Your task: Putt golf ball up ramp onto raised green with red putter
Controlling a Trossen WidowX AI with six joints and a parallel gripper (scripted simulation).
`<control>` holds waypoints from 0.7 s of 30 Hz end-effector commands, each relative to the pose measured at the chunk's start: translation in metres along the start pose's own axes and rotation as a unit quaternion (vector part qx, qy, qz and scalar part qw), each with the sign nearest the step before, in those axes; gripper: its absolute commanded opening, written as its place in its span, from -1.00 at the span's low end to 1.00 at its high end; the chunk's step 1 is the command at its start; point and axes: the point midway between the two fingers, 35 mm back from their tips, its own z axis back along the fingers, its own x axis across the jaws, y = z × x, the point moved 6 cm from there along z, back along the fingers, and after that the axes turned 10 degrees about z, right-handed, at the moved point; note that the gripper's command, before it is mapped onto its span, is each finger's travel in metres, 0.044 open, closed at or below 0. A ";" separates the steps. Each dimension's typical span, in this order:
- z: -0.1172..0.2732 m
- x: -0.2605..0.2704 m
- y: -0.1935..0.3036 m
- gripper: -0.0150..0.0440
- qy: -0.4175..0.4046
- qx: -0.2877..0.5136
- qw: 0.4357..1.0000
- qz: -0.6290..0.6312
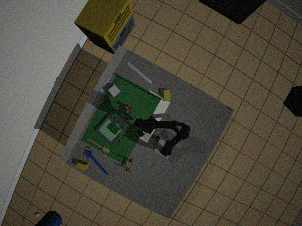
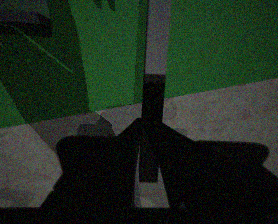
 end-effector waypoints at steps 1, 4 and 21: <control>-0.001 0.039 0.004 -0.49 0.008 0.002 1.000 0.004; 0.000 0.042 0.004 -0.49 0.009 0.002 1.000 0.004; 0.050 0.045 0.005 -0.49 0.010 0.006 1.000 0.012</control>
